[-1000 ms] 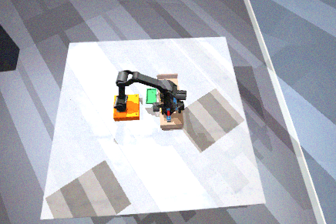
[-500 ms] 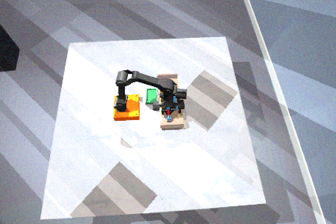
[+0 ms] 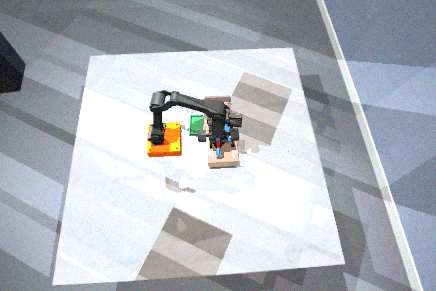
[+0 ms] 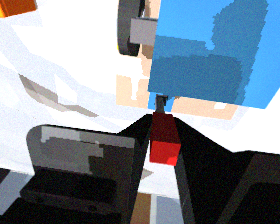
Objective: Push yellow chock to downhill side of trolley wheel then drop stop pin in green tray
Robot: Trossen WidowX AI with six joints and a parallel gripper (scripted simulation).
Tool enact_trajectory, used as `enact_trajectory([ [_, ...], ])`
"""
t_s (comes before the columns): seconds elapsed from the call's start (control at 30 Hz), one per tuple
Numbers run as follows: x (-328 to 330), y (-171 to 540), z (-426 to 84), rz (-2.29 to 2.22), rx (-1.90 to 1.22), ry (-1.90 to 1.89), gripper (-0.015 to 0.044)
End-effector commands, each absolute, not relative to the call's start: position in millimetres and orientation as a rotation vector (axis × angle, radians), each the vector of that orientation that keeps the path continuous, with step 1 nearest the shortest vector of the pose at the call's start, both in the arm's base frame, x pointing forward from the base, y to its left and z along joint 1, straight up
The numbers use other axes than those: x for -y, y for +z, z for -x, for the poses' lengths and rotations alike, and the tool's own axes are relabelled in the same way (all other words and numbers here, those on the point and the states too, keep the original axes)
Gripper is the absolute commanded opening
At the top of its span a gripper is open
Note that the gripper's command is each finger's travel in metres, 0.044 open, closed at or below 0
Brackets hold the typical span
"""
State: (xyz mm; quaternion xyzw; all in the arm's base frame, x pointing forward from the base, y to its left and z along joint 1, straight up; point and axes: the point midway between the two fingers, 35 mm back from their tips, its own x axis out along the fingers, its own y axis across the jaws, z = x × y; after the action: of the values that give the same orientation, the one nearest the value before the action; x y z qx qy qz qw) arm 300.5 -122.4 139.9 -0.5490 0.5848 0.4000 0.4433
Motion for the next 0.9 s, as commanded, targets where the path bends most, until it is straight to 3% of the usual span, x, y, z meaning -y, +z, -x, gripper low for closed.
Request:
enact_trajectory([
  [0.0, 123.5, 145.0, -301.5, 1.366, -1.454, 0.976, 0.0000],
  [0.87, 125.0, 154.3, -302.0, 1.366, -1.454, 0.976, 0.0000],
])
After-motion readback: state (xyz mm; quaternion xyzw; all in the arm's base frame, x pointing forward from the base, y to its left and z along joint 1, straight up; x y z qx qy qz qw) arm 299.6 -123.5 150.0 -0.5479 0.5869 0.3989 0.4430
